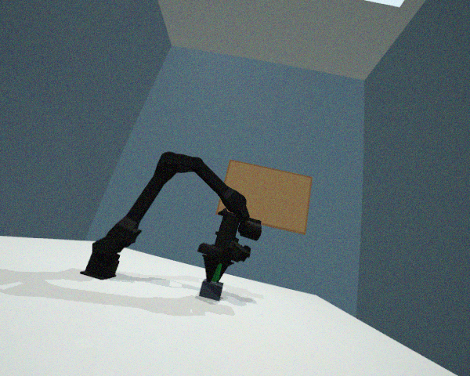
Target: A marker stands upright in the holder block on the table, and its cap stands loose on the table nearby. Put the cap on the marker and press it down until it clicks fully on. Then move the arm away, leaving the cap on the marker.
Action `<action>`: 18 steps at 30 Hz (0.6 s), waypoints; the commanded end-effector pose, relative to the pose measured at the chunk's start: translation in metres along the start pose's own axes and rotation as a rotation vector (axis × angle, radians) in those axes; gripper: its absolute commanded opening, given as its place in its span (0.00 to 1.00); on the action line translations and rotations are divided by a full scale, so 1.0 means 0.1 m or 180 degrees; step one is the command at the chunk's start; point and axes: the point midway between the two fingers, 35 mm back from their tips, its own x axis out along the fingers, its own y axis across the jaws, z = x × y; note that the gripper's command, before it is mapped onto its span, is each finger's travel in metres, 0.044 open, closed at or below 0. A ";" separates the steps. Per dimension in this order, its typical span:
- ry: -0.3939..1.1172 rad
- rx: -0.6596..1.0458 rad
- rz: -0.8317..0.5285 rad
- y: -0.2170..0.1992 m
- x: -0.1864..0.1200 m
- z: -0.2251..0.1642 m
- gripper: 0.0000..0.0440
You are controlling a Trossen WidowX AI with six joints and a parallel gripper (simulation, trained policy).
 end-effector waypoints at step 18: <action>-0.0222 -0.0122 0.0252 0.04 -0.28 -0.09 1.00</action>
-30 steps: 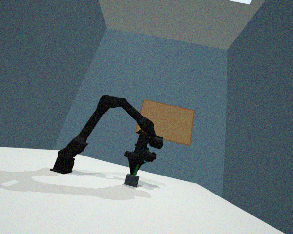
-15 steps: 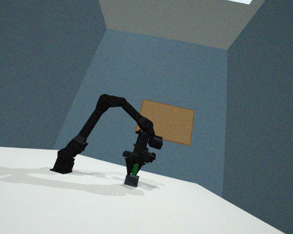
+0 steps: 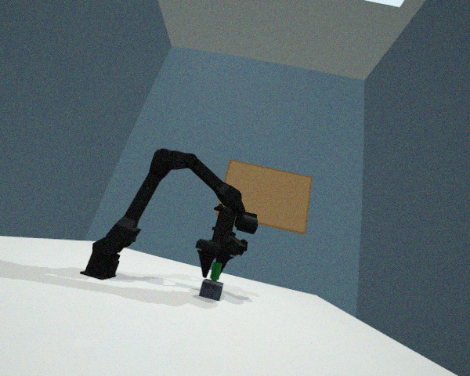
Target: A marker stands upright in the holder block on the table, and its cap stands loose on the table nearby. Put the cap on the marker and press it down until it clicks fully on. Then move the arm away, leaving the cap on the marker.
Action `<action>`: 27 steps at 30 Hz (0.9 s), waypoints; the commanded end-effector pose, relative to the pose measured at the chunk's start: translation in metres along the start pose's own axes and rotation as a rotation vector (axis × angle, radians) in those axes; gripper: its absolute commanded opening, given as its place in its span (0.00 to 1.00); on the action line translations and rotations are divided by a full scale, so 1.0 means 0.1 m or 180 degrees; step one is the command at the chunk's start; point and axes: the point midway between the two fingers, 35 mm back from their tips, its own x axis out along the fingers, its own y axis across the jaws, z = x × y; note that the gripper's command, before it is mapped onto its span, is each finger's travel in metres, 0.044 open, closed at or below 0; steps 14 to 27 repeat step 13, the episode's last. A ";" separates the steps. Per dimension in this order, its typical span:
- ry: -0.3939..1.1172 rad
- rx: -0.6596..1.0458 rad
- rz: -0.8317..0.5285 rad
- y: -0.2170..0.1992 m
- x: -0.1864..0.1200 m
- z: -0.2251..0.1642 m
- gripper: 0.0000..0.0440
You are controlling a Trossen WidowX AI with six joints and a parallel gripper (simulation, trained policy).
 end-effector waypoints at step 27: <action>-0.0253 -0.0104 0.0248 0.06 -0.53 0.01 1.00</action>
